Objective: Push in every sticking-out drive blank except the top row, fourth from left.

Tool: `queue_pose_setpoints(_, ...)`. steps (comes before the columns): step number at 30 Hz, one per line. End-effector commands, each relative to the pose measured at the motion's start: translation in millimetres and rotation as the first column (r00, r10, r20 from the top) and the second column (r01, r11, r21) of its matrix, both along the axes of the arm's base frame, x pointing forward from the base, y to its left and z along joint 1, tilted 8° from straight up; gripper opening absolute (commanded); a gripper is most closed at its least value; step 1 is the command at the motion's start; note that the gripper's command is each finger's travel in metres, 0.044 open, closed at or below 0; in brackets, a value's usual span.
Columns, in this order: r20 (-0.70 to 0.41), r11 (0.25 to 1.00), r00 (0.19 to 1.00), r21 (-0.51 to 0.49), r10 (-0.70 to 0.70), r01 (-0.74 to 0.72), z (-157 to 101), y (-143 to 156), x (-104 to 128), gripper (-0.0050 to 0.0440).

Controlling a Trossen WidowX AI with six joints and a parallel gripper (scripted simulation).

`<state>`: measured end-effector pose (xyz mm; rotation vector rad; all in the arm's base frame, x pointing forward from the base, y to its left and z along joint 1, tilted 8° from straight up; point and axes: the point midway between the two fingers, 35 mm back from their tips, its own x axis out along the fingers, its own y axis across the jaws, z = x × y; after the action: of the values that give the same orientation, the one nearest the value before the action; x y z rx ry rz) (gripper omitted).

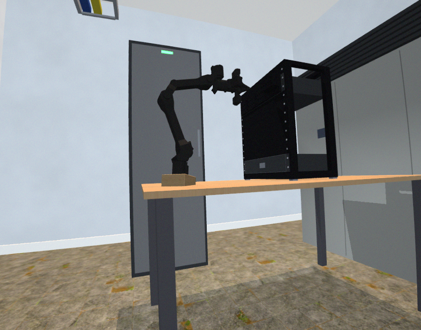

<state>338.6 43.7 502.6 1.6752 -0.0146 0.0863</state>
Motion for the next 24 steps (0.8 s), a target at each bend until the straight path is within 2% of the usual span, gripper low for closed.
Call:
queue_pose_setpoints(1, 0.019, 1.000, 1.000, 0.009, 0.005, -0.005, 0, -17, -5, 0.0000)
queue_pose_setpoints(18, 0.019, 1.000, 1.000, 0.009, 0.005, -0.005, -20, -74, -1, 0.0000)
queue_pose_setpoints(24, 0.019, 1.000, 1.000, 0.009, 0.005, -0.005, -23, -83, -1, 0.0000)
